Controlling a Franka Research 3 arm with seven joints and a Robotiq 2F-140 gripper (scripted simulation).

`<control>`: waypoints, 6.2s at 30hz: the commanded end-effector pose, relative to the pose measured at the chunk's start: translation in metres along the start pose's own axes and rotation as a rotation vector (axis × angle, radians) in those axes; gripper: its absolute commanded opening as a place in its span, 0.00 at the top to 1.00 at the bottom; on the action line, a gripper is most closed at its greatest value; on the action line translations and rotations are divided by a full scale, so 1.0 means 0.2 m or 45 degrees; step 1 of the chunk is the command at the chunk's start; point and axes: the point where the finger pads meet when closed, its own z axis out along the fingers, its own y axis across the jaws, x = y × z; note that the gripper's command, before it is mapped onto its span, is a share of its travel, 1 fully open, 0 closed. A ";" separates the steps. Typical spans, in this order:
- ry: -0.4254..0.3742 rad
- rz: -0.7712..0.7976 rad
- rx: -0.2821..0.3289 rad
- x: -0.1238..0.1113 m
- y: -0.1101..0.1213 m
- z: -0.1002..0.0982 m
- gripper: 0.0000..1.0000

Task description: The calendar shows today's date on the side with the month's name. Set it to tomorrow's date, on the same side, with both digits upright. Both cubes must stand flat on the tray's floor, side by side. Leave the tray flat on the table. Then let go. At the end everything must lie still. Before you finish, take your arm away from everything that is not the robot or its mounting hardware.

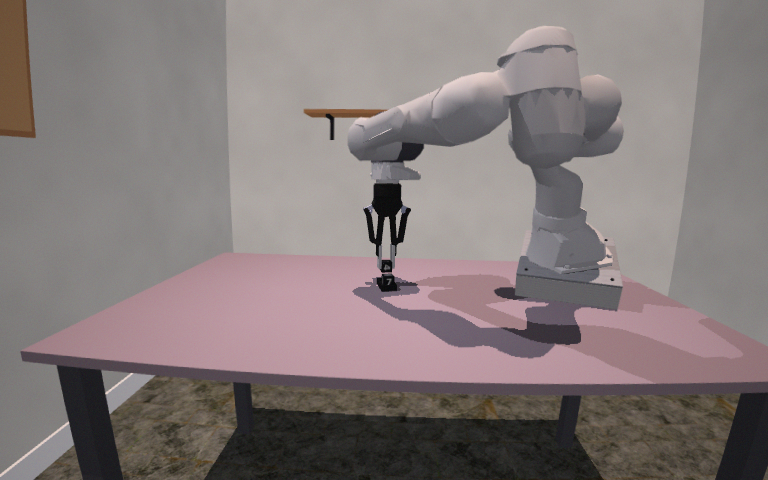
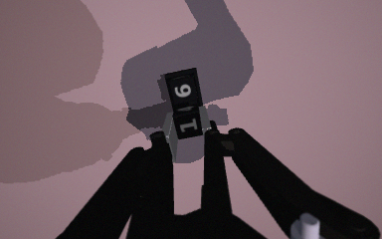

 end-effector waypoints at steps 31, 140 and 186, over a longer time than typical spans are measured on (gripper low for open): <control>-0.005 0.010 -0.002 -0.01 0.00 0.10 0.84; -0.005 0.007 -0.002 -0.01 0.01 0.16 0.84; -0.005 0.007 -0.002 -0.01 0.01 0.16 0.84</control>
